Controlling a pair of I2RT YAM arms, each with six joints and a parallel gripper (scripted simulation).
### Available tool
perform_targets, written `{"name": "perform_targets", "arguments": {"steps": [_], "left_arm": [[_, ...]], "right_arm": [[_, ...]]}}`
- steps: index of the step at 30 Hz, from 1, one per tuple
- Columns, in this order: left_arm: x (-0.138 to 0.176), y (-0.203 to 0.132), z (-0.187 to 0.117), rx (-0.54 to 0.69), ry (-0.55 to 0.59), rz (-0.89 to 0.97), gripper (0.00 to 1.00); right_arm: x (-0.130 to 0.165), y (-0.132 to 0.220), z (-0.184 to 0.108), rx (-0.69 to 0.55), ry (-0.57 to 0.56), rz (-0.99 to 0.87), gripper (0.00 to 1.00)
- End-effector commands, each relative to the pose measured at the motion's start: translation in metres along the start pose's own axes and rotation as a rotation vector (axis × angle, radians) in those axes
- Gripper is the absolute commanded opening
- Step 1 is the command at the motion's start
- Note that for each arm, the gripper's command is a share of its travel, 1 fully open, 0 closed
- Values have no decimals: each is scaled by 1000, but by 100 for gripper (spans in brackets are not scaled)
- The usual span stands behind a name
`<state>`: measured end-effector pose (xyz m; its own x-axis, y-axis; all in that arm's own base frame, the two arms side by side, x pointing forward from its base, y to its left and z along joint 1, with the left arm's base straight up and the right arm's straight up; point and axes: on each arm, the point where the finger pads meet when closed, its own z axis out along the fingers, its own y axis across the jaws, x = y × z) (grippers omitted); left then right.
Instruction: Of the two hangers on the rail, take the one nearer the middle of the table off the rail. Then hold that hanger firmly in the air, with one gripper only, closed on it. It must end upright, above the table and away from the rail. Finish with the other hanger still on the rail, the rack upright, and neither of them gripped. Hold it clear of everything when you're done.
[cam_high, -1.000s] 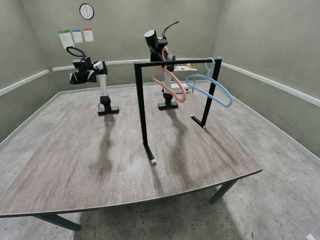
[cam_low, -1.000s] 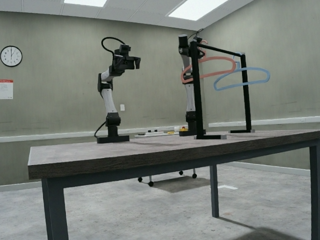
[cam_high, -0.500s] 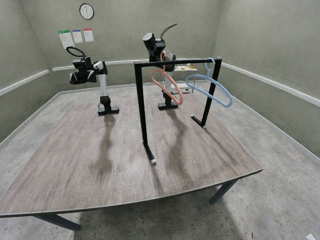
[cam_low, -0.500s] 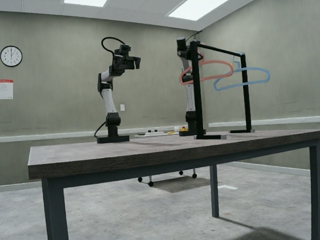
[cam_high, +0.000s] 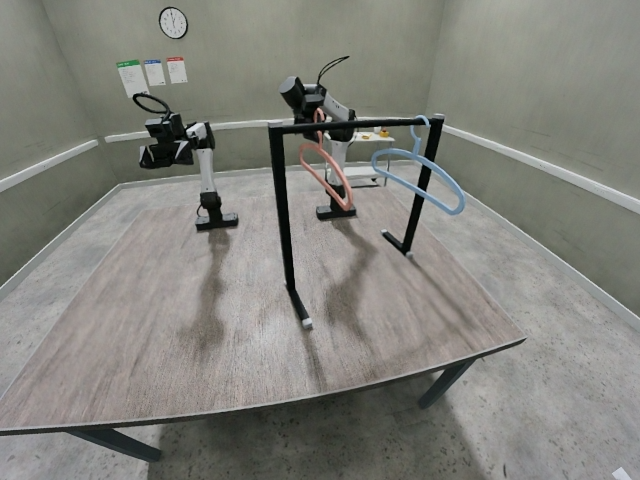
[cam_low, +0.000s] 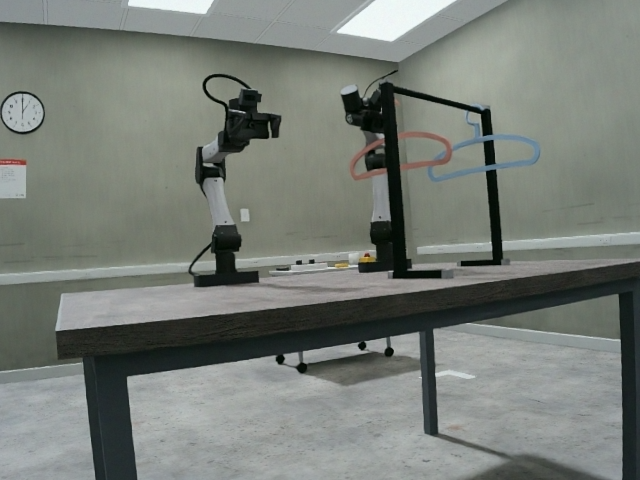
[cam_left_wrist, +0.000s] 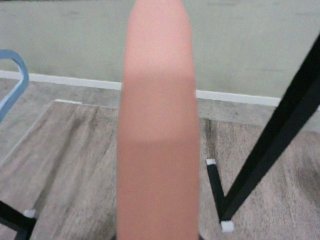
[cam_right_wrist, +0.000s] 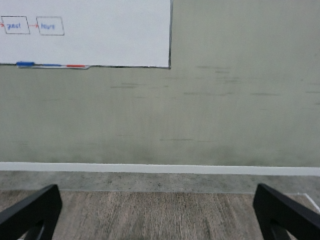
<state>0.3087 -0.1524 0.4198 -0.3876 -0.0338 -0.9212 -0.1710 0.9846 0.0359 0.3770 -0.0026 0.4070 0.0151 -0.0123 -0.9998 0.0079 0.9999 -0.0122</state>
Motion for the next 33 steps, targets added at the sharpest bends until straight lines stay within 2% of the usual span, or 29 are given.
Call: {"name": "perform_targets", "arguments": {"steps": [1, 6, 9, 33], "left_arm": [[0, 14, -17, -24, -46, -54, 1], [16, 13, -28, -24, -46, -53, 1], [8, 15, -34, -11, -59, -84, 1], [14, 9, -27, -18, -46, -62, 1]], "right_arm": [[-7, 0, -2, -1, -19, -2, 100], [-7, 0, -2, -1, -19, -2, 100], [-7, 0, -2, -1, -19, -2, 100], [-7, 0, -2, -1, -19, -2, 100]]}}
